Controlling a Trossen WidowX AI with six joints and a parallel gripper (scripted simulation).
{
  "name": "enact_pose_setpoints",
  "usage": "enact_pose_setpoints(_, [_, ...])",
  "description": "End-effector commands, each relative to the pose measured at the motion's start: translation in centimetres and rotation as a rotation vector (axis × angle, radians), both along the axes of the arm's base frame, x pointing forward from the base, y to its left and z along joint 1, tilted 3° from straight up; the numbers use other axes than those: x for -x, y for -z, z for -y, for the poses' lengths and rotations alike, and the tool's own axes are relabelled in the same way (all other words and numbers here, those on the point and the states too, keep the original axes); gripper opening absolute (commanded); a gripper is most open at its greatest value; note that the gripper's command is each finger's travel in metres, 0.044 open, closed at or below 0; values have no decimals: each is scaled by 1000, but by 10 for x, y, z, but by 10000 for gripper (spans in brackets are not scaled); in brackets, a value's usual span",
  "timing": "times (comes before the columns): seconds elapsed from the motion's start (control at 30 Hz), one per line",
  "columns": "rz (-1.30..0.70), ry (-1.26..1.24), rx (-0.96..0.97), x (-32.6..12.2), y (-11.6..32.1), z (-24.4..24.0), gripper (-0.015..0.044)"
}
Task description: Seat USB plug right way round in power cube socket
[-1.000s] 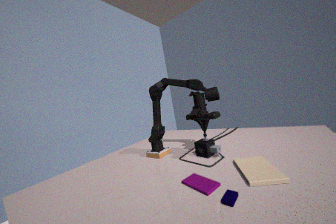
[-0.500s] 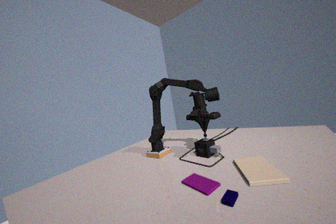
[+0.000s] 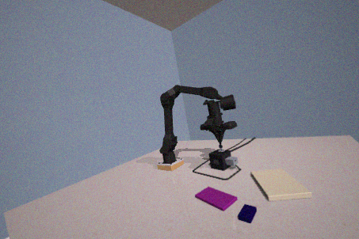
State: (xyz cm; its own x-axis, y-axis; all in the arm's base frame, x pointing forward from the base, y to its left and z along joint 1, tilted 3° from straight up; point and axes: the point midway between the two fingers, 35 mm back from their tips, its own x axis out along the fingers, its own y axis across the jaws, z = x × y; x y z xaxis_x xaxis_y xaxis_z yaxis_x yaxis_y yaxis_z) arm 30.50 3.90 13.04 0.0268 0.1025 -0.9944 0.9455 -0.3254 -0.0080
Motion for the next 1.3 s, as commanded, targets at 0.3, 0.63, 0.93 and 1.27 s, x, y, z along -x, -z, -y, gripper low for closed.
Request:
enact_pose_setpoints(0.3, [4, 3, -5, 0, 1, -1, 0])
enact_pose_setpoints(0.63, [4, 3, -5, -1, 2, -1, 0])
enact_pose_setpoints(0.93, [4, 3, -5, -1, 3, -1, 0])
enact_pose_setpoints(1.27, [4, 3, -5, -1, 4, -1, 0])
